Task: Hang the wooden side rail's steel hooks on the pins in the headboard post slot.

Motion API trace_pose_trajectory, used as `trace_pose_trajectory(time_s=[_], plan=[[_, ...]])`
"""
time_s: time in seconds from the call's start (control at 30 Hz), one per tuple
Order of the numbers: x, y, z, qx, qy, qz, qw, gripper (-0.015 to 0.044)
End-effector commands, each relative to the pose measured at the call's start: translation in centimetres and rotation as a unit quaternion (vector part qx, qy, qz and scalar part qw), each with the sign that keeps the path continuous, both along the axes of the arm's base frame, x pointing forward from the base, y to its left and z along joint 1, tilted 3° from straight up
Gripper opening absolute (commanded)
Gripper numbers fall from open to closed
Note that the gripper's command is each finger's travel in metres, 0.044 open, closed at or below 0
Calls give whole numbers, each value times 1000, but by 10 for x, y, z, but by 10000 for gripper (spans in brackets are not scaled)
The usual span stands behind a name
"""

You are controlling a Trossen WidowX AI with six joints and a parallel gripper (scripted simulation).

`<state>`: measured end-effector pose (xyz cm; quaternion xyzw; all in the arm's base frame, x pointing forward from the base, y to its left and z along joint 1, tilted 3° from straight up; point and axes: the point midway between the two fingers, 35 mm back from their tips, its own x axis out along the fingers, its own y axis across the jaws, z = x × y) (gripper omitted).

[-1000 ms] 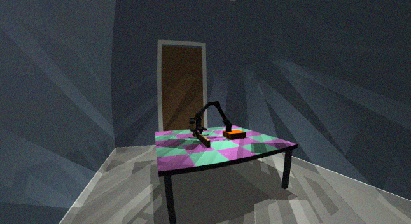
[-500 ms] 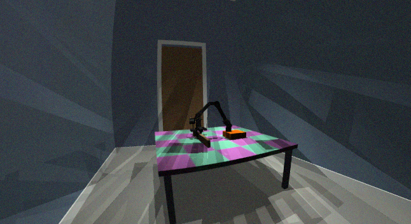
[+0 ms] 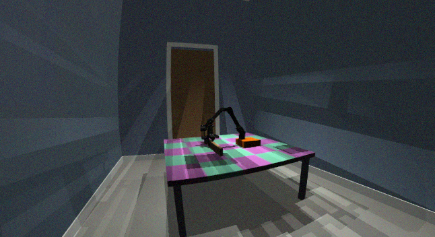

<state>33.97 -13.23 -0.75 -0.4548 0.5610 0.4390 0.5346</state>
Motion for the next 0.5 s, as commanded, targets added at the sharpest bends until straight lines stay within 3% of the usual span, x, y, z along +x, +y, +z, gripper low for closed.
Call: trace_pose_trajectory(time_s=[0.0,0.47], plan=[[2,0,5,-1,-3,6,1000,0],[2,0,7,-1,-3,6,1000,0]])
